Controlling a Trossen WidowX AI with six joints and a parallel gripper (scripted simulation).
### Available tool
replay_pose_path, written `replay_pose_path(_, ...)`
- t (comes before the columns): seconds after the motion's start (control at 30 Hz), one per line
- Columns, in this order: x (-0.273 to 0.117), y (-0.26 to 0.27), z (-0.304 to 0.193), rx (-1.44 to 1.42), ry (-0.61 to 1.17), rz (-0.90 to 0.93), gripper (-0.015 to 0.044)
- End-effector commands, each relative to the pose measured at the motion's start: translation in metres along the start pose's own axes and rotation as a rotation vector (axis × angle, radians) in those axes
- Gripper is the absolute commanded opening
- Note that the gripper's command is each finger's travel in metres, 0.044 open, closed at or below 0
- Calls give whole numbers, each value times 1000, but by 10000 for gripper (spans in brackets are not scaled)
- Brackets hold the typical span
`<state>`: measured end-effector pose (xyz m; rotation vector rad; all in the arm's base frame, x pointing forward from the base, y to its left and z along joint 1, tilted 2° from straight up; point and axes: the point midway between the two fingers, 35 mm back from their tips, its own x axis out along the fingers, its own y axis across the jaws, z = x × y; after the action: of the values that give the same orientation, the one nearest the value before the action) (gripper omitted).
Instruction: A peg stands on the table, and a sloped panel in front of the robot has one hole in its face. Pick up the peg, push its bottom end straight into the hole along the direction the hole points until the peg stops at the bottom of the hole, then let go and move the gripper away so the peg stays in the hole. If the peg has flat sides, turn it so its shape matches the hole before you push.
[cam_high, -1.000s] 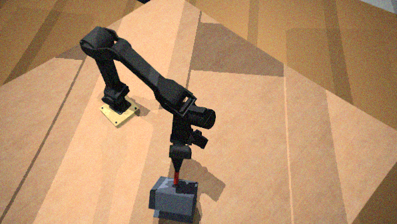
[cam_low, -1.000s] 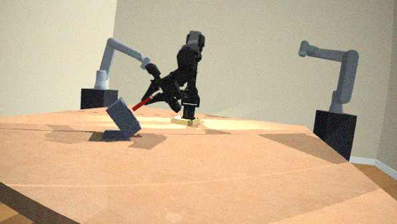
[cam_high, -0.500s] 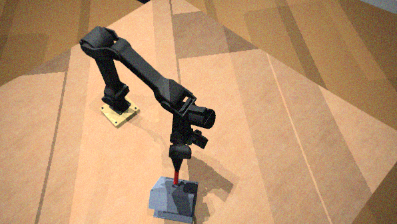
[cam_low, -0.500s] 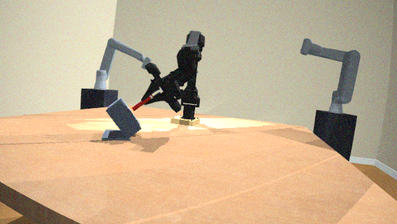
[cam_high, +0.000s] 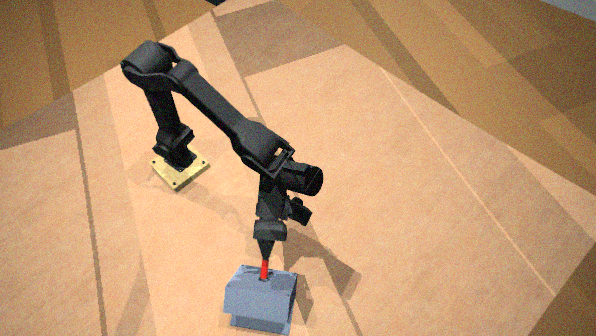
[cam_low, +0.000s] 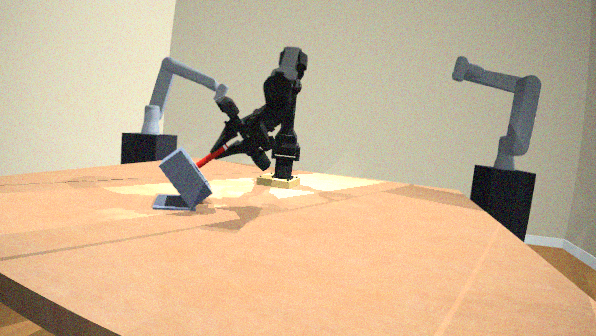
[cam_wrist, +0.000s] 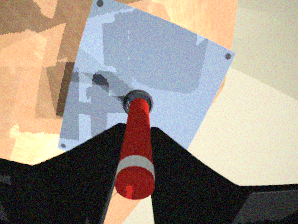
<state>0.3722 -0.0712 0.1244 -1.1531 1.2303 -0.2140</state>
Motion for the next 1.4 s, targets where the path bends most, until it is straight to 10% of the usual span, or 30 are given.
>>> replay_pose_path(0.0, 2, 1, 1, -6, -2, 2, 0)
replay_pose_path(1.37, 28, 1, 1, -6, -2, 0, 0)
